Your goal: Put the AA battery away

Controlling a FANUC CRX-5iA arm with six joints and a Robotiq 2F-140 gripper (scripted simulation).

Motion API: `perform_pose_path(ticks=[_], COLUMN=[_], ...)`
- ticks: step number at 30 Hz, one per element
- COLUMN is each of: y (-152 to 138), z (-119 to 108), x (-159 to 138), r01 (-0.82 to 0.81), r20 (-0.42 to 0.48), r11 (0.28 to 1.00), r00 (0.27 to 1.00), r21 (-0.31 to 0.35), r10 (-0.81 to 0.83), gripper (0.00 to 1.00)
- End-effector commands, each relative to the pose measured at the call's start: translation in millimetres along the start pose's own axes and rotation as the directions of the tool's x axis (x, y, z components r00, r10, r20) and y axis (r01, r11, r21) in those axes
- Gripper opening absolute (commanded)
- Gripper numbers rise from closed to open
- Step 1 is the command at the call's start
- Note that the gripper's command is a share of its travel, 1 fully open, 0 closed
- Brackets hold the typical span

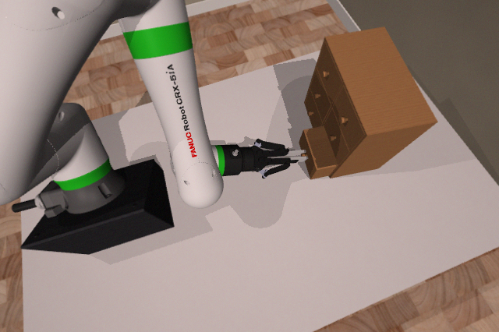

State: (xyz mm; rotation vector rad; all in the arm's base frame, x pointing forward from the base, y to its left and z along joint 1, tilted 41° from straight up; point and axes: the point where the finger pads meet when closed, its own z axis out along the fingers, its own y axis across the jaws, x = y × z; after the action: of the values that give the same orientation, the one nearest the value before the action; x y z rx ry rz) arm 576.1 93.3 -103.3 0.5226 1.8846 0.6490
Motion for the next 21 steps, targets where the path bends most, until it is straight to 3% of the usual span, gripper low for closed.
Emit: perform_pose_path(ticks=[1, 7, 16, 21], y=[-0.1, -0.1, -0.1, -0.1], z=[-0.1, -0.1, -0.1, -0.1], x=[-0.1, -0.1, -0.1, -0.1], r01=[0.0, 0.0, 0.0, 0.0], r20=[0.0, 0.0, 0.0, 0.0], r11=[1.0, 1.0, 1.0, 1.0], r00=[1.0, 1.0, 1.0, 1.0], r21=[0.0, 0.0, 0.0, 0.0], r10=[0.0, 0.0, 0.0, 0.0], gripper=[0.08, 0.08, 0.2, 0.2])
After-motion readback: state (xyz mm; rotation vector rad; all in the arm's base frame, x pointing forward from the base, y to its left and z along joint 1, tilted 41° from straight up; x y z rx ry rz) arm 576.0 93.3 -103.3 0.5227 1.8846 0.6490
